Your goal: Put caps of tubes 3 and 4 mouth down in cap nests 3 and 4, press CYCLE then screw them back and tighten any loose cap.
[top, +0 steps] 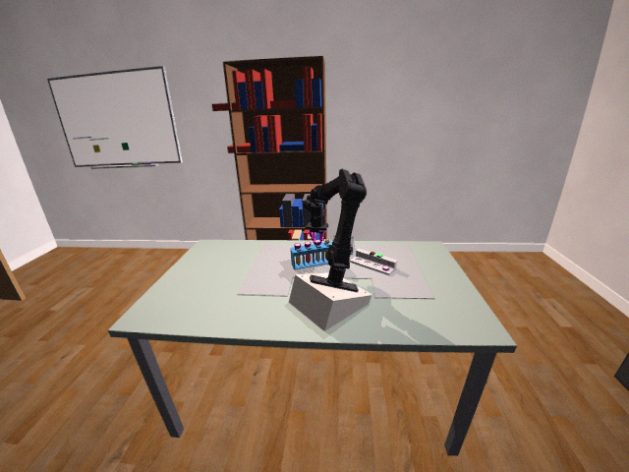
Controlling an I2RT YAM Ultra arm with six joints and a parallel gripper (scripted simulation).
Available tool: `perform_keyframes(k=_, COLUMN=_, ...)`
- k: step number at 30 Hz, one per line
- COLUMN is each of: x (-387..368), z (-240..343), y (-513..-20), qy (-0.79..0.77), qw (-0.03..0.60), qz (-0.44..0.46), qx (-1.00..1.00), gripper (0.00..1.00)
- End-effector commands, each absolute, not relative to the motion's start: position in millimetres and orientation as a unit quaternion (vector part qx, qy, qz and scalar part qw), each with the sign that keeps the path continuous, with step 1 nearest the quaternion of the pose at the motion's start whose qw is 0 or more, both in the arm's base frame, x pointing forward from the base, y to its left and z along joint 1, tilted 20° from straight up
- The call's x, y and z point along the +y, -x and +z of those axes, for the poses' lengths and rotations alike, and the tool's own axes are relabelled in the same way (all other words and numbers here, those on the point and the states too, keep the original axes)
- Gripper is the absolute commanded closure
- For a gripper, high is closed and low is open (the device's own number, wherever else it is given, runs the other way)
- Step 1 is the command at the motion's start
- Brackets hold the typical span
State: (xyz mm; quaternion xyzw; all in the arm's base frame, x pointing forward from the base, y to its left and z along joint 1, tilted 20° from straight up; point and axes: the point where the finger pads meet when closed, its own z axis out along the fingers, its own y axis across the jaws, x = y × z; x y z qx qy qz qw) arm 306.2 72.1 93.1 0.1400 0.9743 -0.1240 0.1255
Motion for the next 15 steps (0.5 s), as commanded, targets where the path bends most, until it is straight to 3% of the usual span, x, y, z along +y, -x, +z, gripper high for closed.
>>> perform_keyframes(k=1, x=74.1, z=96.5, y=-307.5, qy=-0.265, qw=0.145, qz=-0.102, qx=0.948, gripper=1.0)
perform_keyframes(k=15, x=74.0, z=96.2, y=-307.6, qy=-0.533, qw=0.169, qz=-0.054, qx=0.827, gripper=1.0)
